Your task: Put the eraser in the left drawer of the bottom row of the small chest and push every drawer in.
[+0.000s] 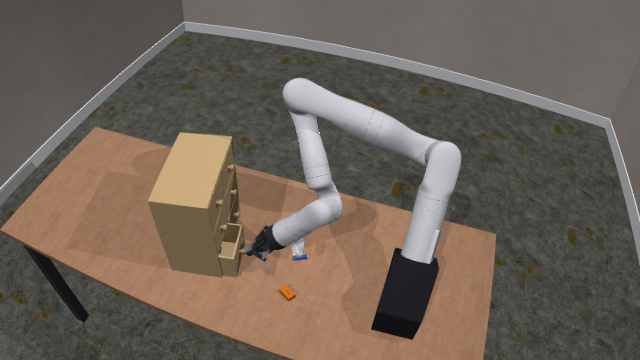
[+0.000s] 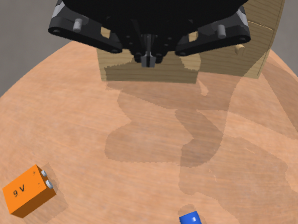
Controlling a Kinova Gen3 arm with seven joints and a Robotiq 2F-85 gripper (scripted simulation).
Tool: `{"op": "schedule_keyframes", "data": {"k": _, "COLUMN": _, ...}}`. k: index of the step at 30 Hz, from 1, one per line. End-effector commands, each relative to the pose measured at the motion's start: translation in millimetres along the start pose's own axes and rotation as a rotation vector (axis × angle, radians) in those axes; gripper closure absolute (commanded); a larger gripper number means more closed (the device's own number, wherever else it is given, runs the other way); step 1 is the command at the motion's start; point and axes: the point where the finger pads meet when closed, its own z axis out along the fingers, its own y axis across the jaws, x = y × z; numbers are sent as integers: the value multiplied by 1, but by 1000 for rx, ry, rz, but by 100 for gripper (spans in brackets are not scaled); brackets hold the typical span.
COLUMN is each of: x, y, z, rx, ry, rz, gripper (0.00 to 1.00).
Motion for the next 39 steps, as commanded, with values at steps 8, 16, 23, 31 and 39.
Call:
{"op": "schedule_keyframes", "data": {"k": 8, "x": -16, "y": -2, "z": 11, "rx": 5, "ry": -6, "rz": -4, "gripper": 100}}
{"op": "schedule_keyframes", "data": {"k": 16, "x": -24, "y": -2, "z": 20, "rx": 5, "ry": -6, "rz": -5, "gripper": 100}}
{"op": "schedule_keyframes", "data": {"k": 23, "x": -29, "y": -1, "z": 24, "rx": 3, "ry": -8, "rz": -5, "gripper": 100}}
{"op": "schedule_keyframes", "data": {"k": 31, "x": -34, "y": -2, "z": 28, "rx": 4, "ry": -7, "rz": -5, "gripper": 100}}
{"op": "schedule_keyframes", "data": {"k": 39, "x": -35, "y": -1, "z": 30, "rx": 3, "ry": -7, "rz": -6, "gripper": 100}}
